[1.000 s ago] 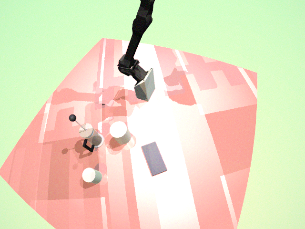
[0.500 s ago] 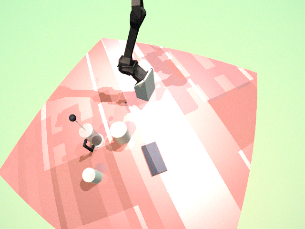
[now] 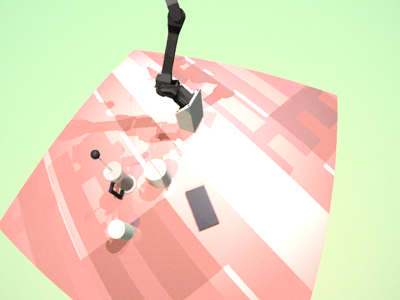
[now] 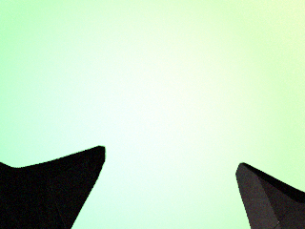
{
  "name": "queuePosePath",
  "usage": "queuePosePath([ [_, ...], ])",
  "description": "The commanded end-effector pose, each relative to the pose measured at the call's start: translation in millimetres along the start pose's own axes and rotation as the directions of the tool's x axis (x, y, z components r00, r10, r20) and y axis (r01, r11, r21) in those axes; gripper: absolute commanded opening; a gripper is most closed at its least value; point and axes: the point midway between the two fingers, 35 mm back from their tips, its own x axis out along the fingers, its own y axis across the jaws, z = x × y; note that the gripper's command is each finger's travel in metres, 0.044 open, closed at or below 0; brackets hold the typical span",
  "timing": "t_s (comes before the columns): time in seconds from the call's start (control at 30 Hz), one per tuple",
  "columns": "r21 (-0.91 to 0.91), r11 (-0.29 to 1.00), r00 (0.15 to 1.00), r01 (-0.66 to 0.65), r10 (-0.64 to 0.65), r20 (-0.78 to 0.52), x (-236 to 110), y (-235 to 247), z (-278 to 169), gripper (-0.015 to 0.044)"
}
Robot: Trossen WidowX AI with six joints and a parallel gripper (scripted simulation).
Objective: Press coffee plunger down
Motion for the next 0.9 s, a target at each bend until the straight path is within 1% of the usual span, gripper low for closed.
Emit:
queuePosePath([
  [0.0, -0.110, 0.986, 0.992, 0.123, -0.124, -0.011, 20, -51, 0, 0.0440],
  [0.07, -0.179, 0.966, 0.981, 0.187, -0.194, -0.020, 27, -78, 0, 0.0440],
  [0.13, -0.209, 0.944, 0.962, 0.256, -0.270, -0.040, 30, -104, -1, 0.0440],
  [0.4, -0.255, 0.902, 0.920, 0.347, -0.381, -0.096, 30, -150, -11, 0.0440],
  [0.57, -0.286, 0.857, 0.860, 0.429, -0.484, -0.161, 23, -188, -22, 0.0440],
  [0.7, -0.432, 0.770, 0.799, 0.469, -0.579, -0.163, 12, -237, -29, 0.0440],
  [0.77, -0.537, 0.696, 0.750, 0.477, -0.641, -0.163, -1, -270, -35, 0.0440],
  [0.87, -0.687, 0.572, 0.665, 0.448, -0.727, -0.172, -29, -317, -46, 0.0440],
])
